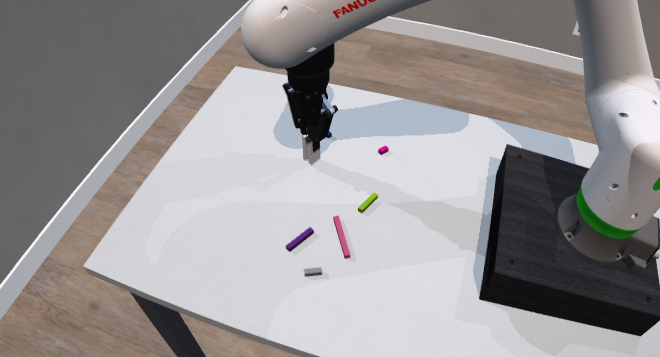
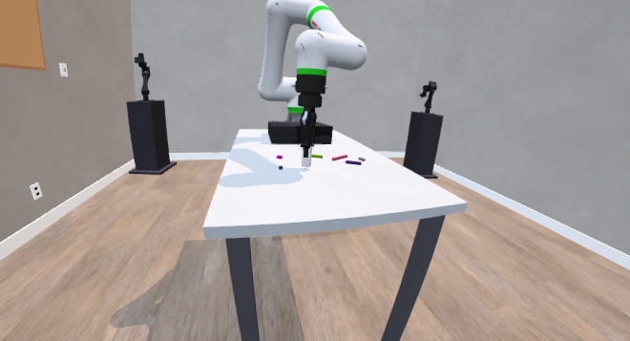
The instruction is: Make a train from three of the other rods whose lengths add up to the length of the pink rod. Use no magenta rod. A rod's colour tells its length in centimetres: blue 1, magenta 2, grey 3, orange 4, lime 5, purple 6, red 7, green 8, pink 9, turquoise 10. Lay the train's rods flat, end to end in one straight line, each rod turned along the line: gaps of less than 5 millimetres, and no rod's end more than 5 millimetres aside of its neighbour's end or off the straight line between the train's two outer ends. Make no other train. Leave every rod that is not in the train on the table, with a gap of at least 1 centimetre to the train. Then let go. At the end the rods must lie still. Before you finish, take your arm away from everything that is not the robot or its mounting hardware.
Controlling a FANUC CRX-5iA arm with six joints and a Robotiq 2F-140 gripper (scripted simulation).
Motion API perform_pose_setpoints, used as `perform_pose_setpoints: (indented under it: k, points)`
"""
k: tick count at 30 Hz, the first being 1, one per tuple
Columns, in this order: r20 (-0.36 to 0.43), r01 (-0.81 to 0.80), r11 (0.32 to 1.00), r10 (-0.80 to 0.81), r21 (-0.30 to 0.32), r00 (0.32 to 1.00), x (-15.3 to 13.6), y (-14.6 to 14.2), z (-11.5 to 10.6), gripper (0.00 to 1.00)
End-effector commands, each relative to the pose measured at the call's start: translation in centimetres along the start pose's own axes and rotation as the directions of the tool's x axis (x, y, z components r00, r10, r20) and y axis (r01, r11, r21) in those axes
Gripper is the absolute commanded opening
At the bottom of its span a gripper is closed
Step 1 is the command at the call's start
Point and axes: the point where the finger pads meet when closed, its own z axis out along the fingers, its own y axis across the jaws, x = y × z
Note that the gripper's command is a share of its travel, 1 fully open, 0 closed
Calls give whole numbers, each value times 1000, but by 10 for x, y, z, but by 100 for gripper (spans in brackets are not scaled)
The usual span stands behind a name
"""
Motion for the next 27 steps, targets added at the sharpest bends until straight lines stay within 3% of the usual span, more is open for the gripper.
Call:
perform_pose_setpoints:
  k: [1,14,27]
  points:
    - [0,0,1000,0,0,1000,0,0,-17,3]
    - [0,0,1000,0,0,1000,0,0,-86,3]
    - [0,-2,1000,2,0,1000,-2,0,-89,3]
